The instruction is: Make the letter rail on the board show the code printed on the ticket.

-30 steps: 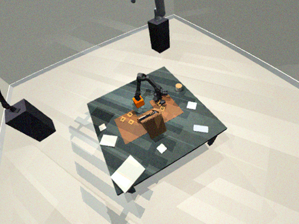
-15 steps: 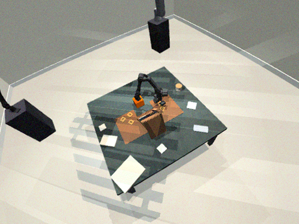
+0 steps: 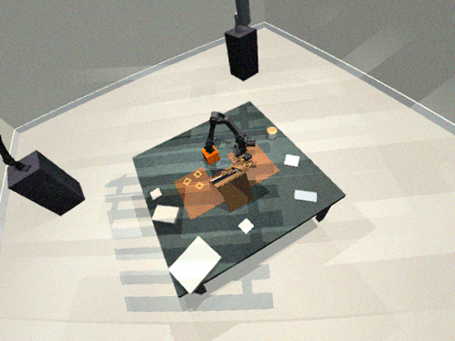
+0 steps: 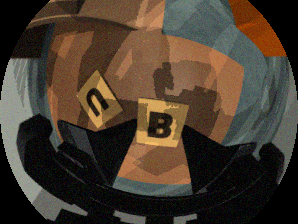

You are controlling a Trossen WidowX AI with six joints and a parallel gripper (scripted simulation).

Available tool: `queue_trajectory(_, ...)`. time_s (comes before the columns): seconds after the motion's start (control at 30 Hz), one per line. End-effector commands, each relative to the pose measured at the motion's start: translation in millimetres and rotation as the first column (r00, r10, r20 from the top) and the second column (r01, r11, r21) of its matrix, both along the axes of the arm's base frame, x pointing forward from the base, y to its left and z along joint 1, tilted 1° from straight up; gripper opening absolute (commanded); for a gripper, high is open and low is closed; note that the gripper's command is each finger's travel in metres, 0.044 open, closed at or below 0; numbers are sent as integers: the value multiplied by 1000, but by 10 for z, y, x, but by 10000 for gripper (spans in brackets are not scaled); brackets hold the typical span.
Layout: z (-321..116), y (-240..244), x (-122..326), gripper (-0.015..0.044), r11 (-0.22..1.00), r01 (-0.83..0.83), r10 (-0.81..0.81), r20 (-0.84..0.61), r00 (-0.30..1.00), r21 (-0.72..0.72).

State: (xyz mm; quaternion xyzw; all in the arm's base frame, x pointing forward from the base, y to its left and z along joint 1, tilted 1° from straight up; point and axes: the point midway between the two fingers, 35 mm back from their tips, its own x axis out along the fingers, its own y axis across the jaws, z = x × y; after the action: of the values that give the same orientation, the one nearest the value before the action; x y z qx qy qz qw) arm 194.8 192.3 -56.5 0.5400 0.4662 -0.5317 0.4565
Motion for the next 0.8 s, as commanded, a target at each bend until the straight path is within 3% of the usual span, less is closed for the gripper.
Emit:
queue_trajectory(0.0,-3,-4,-1,234,1000,3,-3,2,1000,-2)
queue_trajectory(0.3,54,-4,-13,0,1000,3,-3,2,1000,-2)
queue_trajectory(0.77,115,-7,-32,0,1000,3,-3,2,1000,-2)
